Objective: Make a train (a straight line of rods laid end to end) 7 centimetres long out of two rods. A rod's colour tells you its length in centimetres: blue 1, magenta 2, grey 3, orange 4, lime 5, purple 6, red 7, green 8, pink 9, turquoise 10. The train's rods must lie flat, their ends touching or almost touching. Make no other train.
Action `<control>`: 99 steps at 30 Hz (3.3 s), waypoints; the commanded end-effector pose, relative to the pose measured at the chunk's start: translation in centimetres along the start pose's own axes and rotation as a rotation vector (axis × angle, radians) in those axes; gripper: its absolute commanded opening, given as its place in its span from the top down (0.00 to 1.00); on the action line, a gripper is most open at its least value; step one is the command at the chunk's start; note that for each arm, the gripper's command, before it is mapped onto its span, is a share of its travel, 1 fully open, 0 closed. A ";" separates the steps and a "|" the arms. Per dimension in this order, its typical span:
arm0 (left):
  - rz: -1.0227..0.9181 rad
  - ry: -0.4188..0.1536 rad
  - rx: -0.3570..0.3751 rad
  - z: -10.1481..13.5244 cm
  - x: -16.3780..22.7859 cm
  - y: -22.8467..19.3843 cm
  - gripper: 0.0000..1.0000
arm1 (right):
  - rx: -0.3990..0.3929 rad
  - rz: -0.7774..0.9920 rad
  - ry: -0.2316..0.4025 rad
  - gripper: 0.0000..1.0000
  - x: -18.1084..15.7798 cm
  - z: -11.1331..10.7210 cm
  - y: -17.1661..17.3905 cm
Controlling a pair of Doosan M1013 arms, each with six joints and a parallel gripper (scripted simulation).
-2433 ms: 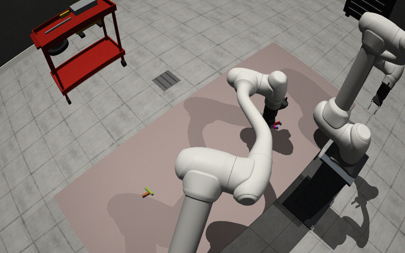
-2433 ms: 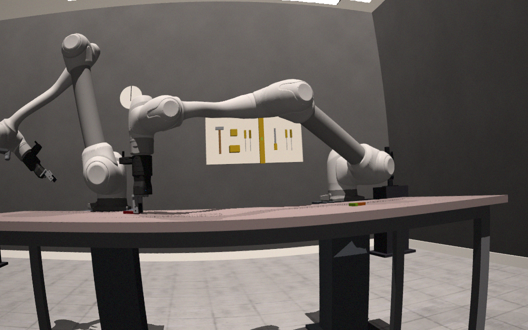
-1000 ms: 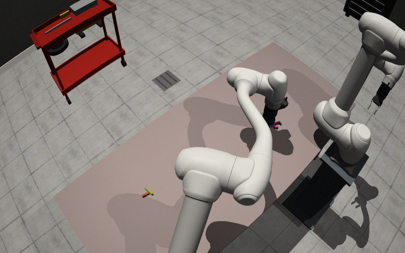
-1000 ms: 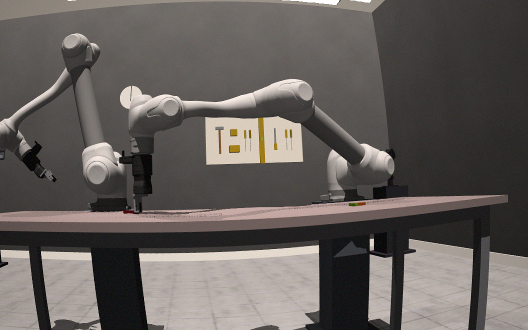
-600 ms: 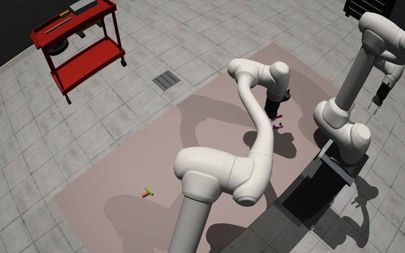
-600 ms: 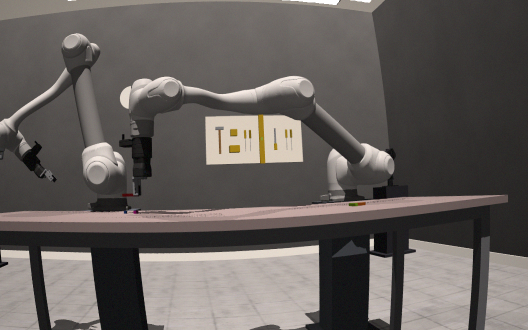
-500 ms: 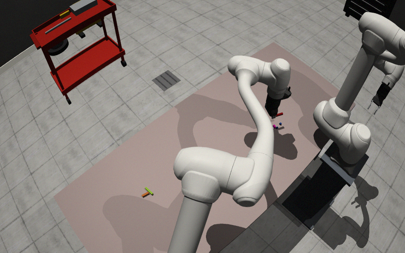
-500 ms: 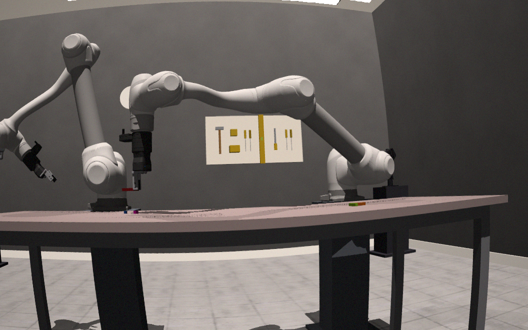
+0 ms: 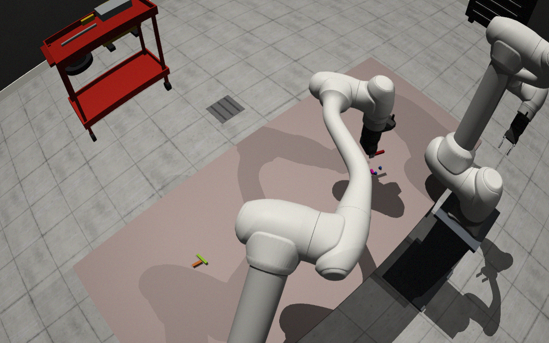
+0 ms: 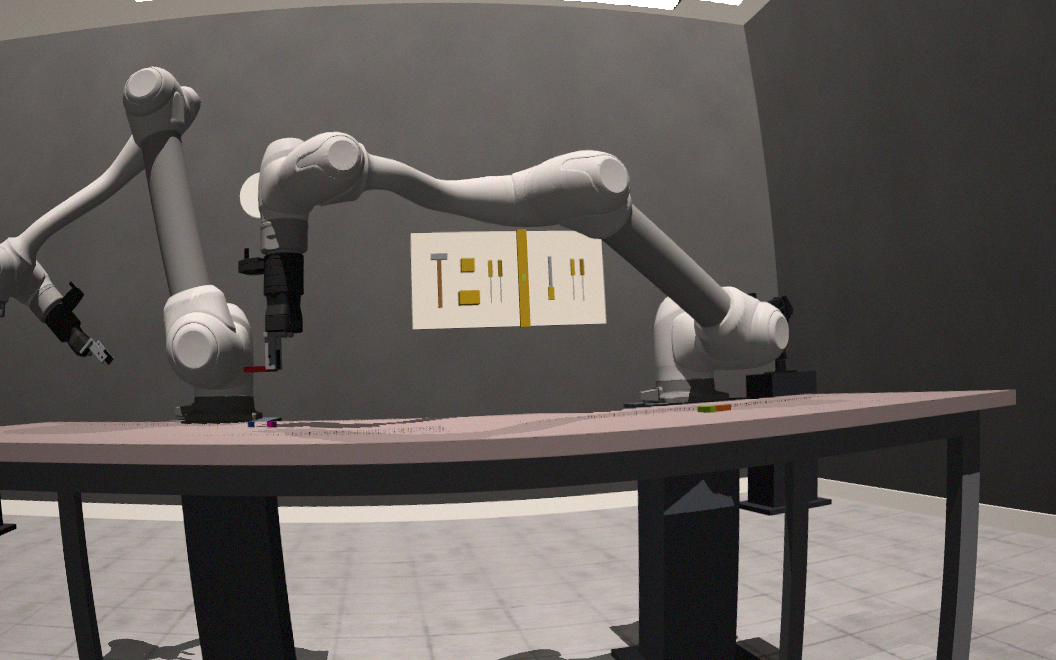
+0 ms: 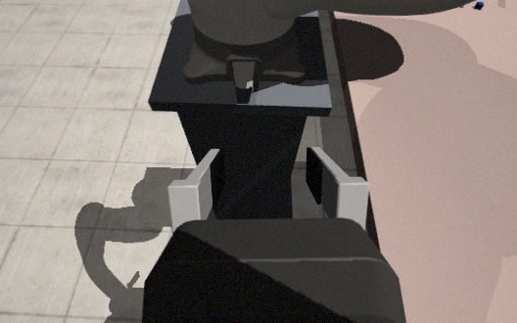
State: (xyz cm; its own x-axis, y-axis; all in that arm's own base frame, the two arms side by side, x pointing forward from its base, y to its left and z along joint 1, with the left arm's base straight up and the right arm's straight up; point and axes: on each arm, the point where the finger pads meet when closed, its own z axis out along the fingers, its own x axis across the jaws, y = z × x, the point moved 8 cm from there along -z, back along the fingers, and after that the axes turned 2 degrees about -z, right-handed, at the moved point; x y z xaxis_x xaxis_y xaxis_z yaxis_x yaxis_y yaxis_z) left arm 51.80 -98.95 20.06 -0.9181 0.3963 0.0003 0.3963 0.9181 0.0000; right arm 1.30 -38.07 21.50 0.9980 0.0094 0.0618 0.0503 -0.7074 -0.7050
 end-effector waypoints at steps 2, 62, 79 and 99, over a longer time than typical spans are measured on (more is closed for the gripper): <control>0.000 -0.002 0.001 -0.3 1.5 -0.1 0.76 | -0.001 0.000 0.000 0.00 0.0 0.0 0.0; 0.000 -0.002 0.001 8.6 8.0 0.3 0.76 | -0.001 0.000 0.000 0.00 0.0 0.0 0.0; 0.000 -0.002 0.001 8.6 8.0 0.3 0.76 | -0.001 0.000 0.000 0.00 0.0 0.0 0.0; 0.000 -0.002 0.001 8.6 8.0 0.3 0.76 | -0.001 0.000 0.000 0.00 0.0 0.0 0.0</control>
State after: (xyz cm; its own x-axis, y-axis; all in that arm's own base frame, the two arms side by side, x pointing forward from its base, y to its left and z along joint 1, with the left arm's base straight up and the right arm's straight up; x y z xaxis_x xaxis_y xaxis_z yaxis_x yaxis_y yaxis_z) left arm 44.57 -95.52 11.26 -0.9181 0.3963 0.0003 0.3963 0.9181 0.0000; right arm 1.30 -38.07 21.50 0.9980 0.0094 0.0618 0.0503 -0.7074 -0.7050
